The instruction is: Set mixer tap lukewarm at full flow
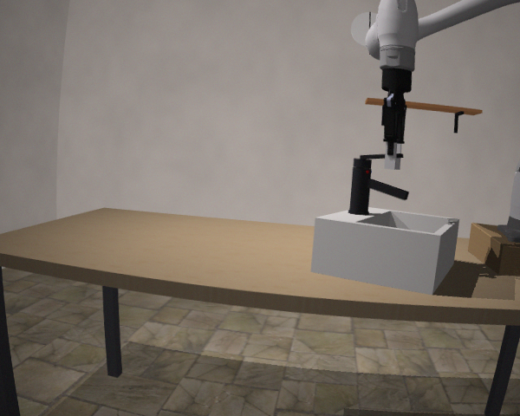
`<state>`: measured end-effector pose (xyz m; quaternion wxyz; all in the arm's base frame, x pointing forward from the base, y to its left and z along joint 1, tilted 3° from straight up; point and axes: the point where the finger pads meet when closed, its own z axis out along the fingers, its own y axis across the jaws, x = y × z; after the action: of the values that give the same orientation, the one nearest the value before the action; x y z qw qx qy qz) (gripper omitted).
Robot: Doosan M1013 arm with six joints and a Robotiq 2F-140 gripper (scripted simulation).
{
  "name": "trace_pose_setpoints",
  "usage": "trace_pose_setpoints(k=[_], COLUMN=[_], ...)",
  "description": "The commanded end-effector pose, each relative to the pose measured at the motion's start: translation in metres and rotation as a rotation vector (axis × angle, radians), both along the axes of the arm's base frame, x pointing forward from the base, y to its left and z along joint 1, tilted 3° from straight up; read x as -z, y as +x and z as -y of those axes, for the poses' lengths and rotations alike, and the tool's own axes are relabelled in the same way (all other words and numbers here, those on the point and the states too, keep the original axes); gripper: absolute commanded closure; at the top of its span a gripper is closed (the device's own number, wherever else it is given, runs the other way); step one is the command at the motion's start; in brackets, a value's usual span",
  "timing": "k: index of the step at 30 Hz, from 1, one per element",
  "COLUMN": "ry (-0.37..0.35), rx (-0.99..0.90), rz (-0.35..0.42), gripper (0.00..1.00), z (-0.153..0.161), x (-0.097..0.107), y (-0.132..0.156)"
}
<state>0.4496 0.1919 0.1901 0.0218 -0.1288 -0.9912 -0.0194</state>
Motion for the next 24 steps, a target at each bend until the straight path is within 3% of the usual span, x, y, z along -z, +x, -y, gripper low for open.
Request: trace_pose_setpoints(k=[1, 11, 24], ry=[0.0, 0.0, 0.0], rx=[0.0, 0.0, 0.0], rz=[0.0, 0.0, 0.0], gripper=[1.0, 1.0, 1.0], z=[0.0, 0.0, 0.003], x=[0.0, -0.002, -0.021], y=[0.0, 0.001, 0.01])
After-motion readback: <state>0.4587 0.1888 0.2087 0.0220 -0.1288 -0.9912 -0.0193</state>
